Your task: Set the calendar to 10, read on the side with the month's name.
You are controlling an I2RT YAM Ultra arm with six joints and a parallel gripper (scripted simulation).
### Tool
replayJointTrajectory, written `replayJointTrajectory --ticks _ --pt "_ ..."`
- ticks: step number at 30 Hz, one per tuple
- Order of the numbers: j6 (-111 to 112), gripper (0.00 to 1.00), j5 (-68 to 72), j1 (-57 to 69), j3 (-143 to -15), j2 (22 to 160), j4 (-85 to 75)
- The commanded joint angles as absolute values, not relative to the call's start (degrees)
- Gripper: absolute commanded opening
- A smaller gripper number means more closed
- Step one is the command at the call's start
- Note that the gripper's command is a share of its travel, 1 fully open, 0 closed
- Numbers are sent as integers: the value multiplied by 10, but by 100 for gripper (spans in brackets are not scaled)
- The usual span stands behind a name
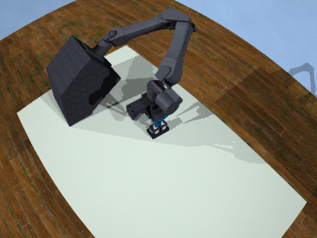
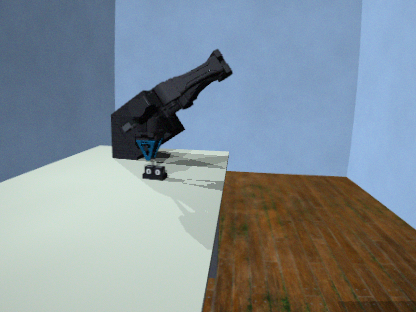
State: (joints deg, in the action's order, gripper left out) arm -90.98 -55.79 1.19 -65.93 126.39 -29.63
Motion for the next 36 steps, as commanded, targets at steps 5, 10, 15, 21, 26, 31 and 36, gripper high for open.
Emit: replayJointTrajectory --ticks 5,10,15,21,26,31,36 --pt "-937 47 -557 15 -655 1265 -262" --pt "-951 47 -557 23 -651 1269 -243" --pt "-960 47 -557 28 -648 1271 -230" --pt "-964 47 -556 30 -647 1272 -225" --pt "-965 47 -556 30 -647 1272 -224" --pt "-965 47 -556 30 -647 1272 -224" --pt "-965 47 -556 30 -647 1272 -224"
